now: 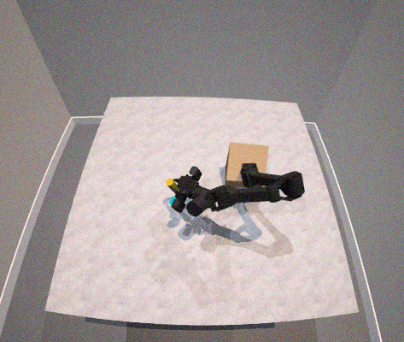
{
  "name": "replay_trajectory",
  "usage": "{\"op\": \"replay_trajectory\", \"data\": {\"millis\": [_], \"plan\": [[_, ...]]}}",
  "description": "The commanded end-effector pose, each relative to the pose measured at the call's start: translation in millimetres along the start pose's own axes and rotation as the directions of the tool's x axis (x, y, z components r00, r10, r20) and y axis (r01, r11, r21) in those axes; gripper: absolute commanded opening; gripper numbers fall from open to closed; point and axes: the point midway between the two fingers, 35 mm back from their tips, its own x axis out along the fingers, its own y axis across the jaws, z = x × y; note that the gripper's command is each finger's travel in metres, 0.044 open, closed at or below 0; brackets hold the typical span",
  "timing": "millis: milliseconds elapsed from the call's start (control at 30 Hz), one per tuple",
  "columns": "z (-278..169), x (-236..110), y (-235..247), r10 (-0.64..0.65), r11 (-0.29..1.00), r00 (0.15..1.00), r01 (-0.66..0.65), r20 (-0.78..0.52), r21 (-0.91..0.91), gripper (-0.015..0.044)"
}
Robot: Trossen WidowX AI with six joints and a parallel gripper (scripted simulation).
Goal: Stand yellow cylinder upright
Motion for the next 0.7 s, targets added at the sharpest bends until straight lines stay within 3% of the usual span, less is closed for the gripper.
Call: {"op": "replay_trajectory", "data": {"millis": [0,667], "plan": [[2.5,-3.2,-0.2,0.009,1.0,0.999,-0.01,0.037,0.03,0.0105],[6.5,-15.6,-0.7,0.054,0.989,0.987,-0.074,0.152,0.127,0.0105]]}}
